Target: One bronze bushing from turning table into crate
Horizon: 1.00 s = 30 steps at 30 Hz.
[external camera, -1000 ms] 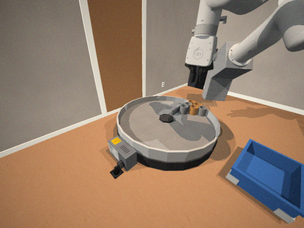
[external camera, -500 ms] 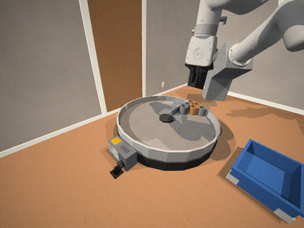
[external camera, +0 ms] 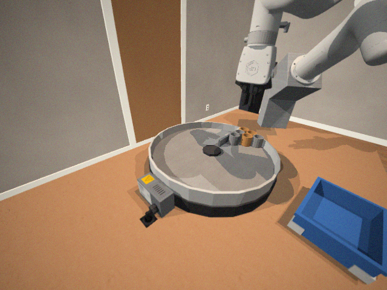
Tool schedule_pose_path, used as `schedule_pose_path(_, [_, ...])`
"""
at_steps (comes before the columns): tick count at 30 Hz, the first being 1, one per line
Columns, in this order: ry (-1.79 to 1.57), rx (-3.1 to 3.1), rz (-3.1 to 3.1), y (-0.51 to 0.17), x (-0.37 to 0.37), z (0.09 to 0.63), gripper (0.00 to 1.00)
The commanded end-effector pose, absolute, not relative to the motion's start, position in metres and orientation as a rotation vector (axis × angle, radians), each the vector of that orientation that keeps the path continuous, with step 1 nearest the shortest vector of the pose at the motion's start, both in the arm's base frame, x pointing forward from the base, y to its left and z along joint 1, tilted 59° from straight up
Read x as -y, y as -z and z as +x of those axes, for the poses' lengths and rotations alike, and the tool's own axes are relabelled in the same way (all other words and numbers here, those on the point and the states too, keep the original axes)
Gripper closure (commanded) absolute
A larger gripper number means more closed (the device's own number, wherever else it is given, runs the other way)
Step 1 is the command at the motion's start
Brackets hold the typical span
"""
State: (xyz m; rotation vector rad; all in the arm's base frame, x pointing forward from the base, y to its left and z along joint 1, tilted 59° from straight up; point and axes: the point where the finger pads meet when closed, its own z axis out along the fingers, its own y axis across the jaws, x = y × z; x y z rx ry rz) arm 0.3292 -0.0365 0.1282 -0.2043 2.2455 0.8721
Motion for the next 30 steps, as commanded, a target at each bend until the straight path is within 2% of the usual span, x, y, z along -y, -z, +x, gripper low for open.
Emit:
schedule_pose_path(1, [-0.869,-2.245,-0.202,-0.129,0.038,0.33,0.85])
schedule_pose_path(11, [-0.869,-2.245,-0.202,-0.129,0.038,0.33,0.85])
schedule_pose_path(12, [-0.869,-2.245,-0.202,-0.129,0.038,0.33,0.9])
schedule_pose_path(30, [-1.011,-2.421,-0.146,-0.122,0.018,0.338,0.9])
